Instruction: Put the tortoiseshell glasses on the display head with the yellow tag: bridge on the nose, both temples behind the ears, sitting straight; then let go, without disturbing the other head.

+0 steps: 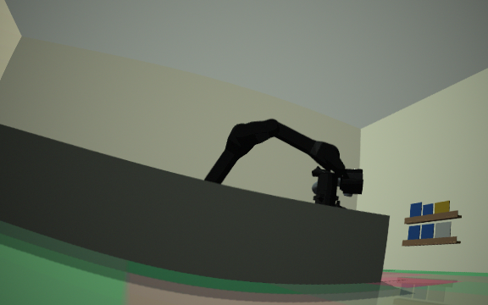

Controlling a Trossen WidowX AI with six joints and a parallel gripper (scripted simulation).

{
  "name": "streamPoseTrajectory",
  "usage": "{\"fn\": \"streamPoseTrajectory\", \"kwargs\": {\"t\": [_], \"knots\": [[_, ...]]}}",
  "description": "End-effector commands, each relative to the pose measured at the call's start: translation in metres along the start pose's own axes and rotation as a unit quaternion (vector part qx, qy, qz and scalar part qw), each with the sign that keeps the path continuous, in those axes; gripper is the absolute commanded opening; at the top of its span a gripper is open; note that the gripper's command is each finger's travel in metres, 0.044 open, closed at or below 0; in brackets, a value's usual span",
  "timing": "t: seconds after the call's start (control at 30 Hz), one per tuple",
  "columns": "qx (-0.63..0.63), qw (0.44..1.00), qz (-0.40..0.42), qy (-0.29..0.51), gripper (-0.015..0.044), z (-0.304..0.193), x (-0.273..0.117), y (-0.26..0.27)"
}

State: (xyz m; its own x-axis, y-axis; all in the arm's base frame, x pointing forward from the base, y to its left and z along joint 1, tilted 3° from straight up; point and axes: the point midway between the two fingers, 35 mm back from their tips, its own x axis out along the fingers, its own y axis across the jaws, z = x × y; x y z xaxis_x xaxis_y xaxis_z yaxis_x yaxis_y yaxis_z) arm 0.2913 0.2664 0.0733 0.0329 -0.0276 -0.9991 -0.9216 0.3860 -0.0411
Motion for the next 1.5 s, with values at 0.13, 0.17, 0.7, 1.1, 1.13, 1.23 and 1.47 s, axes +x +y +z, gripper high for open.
{"fn": "streamPoseTrajectory", "kwargs": {"t": [0.13,0.17,0.7,1.1,1.13,1.23,1.47], "knots": [[0.000,1.000,0.002,-0.001,0.0000,0.006,0.000,0.006],[0.000,1.000,0.002,-0.001,0.0000,0.007,0.000,0.006],[0.000,1.000,0.002,-0.001,0.0000,0.016,0.000,0.011],[0.000,1.000,0.002,-0.002,0.0000,0.022,0.000,0.013],[0.000,1.000,0.002,-0.002,0.0000,0.022,0.000,0.014],[0.000,1.000,0.003,-0.002,0.0000,0.024,0.000,0.014],[0.000,1.000,0.003,-0.002,0.0000,0.027,0.000,0.015]]}}
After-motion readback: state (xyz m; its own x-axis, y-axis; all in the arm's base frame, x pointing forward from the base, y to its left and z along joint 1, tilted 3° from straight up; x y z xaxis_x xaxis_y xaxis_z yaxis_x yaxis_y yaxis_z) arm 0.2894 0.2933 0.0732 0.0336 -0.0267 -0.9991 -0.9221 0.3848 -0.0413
